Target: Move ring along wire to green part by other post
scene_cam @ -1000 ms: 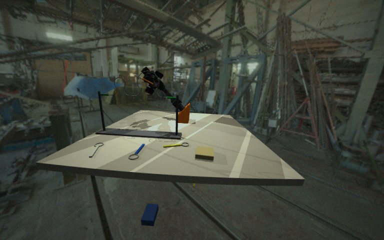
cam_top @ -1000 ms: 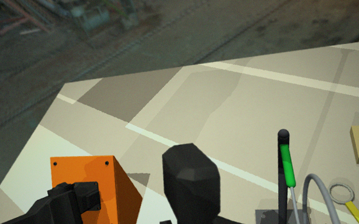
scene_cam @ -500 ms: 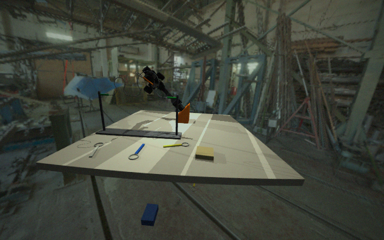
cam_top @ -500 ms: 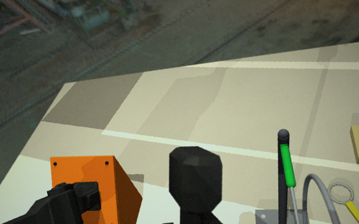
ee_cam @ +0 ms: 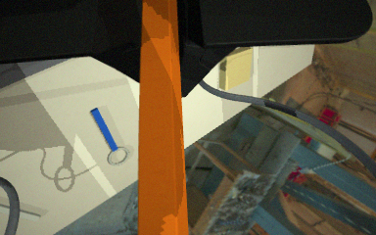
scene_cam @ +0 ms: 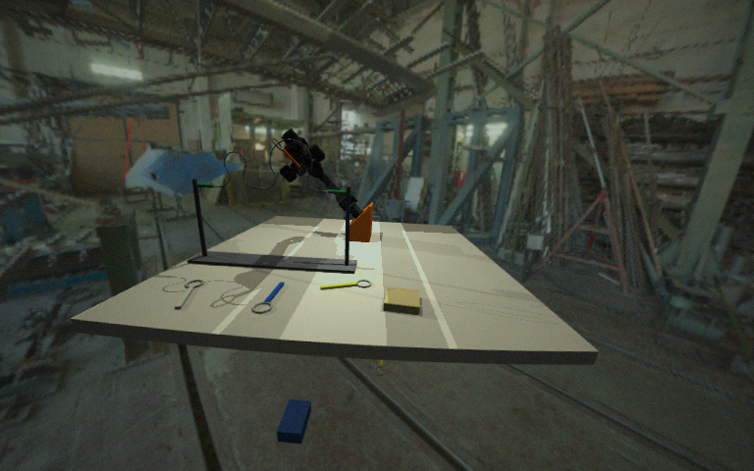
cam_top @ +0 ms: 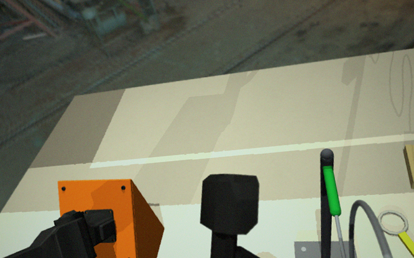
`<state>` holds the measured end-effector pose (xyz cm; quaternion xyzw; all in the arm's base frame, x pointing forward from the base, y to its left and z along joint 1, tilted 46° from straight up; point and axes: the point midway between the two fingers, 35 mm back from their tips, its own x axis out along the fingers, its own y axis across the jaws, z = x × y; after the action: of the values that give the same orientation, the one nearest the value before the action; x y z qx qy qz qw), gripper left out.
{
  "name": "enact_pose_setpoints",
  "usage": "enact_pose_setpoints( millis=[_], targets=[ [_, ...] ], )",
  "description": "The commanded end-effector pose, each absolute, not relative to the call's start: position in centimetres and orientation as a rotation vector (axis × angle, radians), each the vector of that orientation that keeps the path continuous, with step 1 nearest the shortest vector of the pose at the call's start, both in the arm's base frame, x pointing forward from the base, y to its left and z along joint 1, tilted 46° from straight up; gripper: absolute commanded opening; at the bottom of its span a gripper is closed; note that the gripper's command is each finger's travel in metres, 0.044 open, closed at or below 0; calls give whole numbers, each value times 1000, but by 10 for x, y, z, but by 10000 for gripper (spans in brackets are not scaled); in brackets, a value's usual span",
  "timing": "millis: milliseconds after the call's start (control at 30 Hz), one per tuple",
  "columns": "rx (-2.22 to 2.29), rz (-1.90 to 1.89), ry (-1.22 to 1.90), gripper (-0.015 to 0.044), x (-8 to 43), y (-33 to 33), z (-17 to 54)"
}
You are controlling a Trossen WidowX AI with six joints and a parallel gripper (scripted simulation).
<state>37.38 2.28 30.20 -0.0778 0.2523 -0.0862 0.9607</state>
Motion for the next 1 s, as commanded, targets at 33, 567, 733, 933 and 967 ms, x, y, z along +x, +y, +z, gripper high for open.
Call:
enact_pose_setpoints(
  millis=[33, 567, 733, 933, 967],
  targets=[
    [-224, -191, 508, -150, 374, 21, 302],
    [-431, -242, 491, -150, 374, 14, 304],
    [-496, -258, 485, -150, 374, 12, 305],
    [-574, -276, 477, -150, 374, 9, 306],
    [-587, -279, 475, -150, 374, 9, 306]
  ],
)
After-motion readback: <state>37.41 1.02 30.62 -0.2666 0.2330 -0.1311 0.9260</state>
